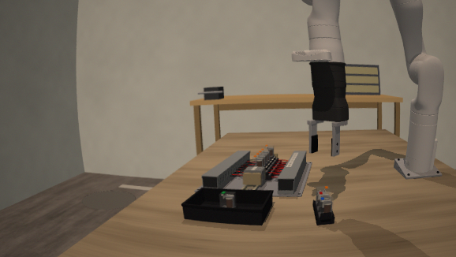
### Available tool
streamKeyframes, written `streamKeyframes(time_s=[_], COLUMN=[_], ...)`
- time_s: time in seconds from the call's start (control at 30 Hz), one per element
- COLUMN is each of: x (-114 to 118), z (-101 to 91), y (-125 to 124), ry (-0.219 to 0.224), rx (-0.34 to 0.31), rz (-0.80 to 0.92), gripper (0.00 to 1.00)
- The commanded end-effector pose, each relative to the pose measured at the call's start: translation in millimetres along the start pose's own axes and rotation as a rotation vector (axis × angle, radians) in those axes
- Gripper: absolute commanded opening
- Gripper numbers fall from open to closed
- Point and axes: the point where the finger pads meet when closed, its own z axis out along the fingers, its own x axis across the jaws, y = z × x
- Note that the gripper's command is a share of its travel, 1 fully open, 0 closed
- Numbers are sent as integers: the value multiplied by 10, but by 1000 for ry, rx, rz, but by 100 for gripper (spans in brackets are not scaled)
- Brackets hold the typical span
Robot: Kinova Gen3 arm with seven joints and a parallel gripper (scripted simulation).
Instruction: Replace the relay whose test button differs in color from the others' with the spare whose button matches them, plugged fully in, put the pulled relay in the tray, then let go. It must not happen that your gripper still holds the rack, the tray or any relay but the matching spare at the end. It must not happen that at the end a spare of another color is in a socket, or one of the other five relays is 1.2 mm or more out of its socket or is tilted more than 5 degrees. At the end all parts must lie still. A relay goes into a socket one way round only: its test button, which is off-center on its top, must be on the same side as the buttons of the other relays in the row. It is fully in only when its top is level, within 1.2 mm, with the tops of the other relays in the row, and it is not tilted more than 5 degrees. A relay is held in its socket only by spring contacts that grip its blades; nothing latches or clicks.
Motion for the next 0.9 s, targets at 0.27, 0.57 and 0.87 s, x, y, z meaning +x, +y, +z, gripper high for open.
streamKeyframes(time_s=[0.27, 0.57, 0.87], x=[-7, -4, 8], z=[-5, -3, -3], y=[-8, -7, -2], ry=[2, 2, 1], rx=[1, 1, 2], rz=[65, 203, 313], gripper=[100, 100, 100])
